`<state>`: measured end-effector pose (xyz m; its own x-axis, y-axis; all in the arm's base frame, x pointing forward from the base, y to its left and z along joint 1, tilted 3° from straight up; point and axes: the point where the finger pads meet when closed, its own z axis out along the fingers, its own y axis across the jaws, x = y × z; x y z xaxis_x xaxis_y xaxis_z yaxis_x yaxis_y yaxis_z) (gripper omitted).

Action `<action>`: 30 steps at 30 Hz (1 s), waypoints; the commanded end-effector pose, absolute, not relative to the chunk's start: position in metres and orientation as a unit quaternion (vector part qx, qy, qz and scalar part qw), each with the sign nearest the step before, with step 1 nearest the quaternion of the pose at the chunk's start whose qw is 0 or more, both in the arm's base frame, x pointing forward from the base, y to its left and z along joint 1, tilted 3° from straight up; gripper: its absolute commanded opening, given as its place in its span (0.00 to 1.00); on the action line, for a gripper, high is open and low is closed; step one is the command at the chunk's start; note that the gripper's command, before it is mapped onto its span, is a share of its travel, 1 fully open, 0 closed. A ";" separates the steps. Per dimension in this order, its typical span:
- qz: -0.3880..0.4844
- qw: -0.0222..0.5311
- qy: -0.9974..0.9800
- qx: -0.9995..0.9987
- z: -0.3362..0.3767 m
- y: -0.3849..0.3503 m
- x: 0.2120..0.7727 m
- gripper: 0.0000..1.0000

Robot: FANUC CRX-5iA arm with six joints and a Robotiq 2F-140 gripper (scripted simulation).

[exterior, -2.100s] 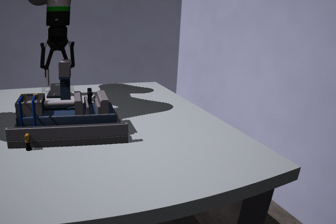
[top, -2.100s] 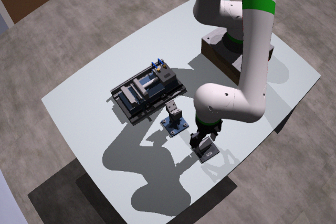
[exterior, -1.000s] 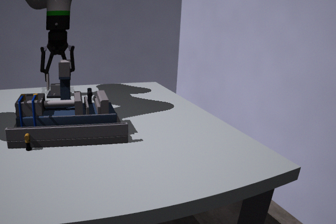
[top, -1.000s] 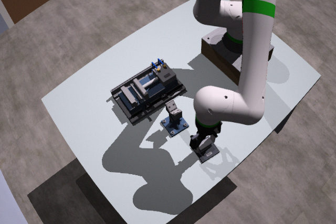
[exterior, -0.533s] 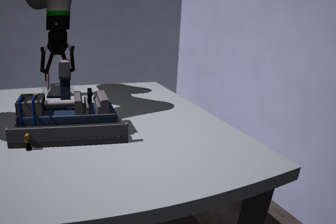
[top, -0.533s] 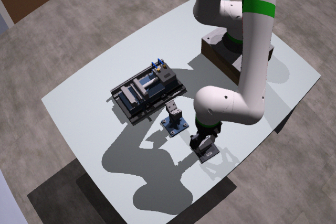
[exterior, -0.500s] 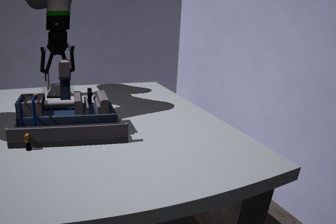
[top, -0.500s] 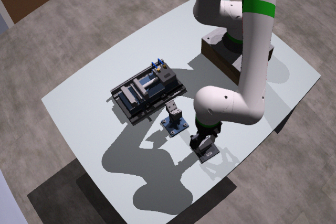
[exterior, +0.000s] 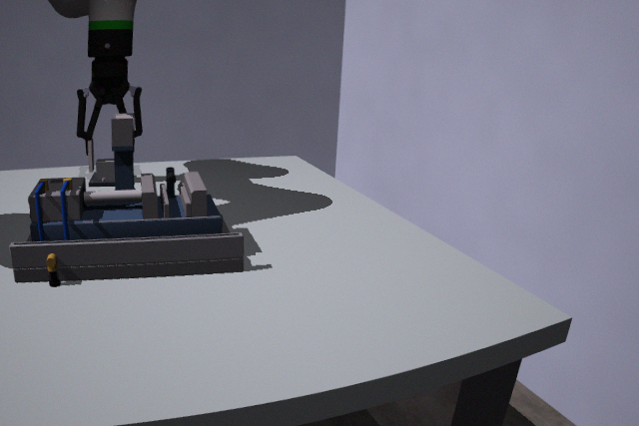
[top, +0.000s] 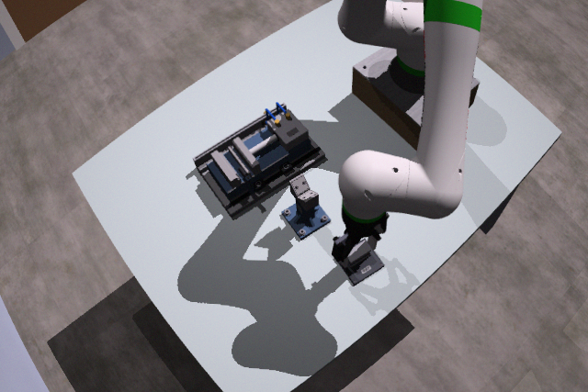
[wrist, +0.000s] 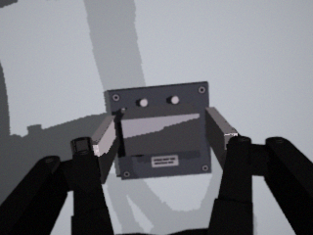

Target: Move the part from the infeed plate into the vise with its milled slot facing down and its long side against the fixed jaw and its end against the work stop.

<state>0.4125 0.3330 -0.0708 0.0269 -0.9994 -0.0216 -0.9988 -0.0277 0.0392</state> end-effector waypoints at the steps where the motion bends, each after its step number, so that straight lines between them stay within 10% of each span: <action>1: -0.021 0.006 -0.697 0.717 -0.071 0.333 0.413 0.51; 7: -0.021 0.006 -0.697 0.717 -0.071 0.333 0.413 0.51; 8: -0.021 0.006 -0.697 0.717 -0.071 0.333 0.413 0.00; 30: -0.021 0.006 -0.697 0.717 -0.071 0.333 0.413 0.00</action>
